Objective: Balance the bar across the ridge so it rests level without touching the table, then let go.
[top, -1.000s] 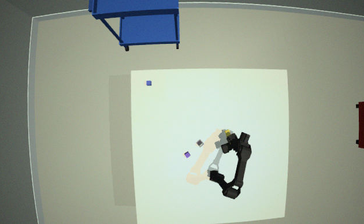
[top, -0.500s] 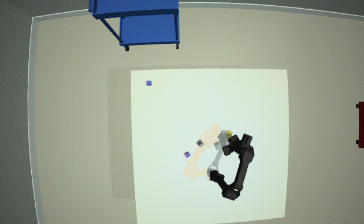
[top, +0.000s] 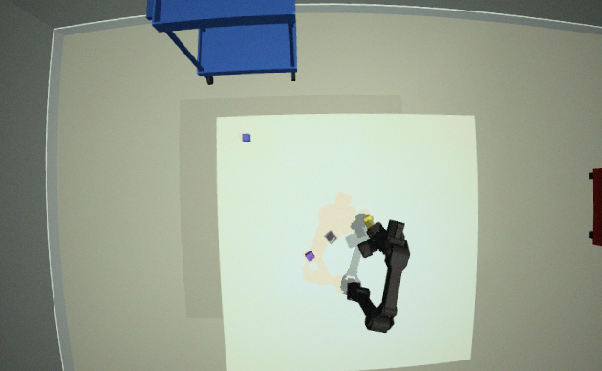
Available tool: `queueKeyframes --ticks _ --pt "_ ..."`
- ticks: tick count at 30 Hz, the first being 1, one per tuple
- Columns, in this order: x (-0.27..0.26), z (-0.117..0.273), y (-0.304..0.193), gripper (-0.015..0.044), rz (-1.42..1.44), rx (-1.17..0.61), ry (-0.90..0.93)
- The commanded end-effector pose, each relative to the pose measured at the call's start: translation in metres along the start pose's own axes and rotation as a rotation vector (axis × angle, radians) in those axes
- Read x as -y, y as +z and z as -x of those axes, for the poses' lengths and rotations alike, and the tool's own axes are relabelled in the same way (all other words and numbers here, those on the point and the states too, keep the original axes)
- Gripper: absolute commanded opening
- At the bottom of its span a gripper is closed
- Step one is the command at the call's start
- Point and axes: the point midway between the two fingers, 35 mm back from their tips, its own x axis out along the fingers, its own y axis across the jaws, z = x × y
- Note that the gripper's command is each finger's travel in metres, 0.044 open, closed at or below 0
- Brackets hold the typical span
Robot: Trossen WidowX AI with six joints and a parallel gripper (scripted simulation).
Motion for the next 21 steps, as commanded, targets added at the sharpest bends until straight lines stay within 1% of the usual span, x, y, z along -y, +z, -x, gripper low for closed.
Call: queueKeyframes --ticks 1,21 --pt "-0.014 0.000 0.006 0.0000 0.022 0.000 0.005" --pt "-0.090 0.001 0.028 0.0000 0.158 0.003 0.012"
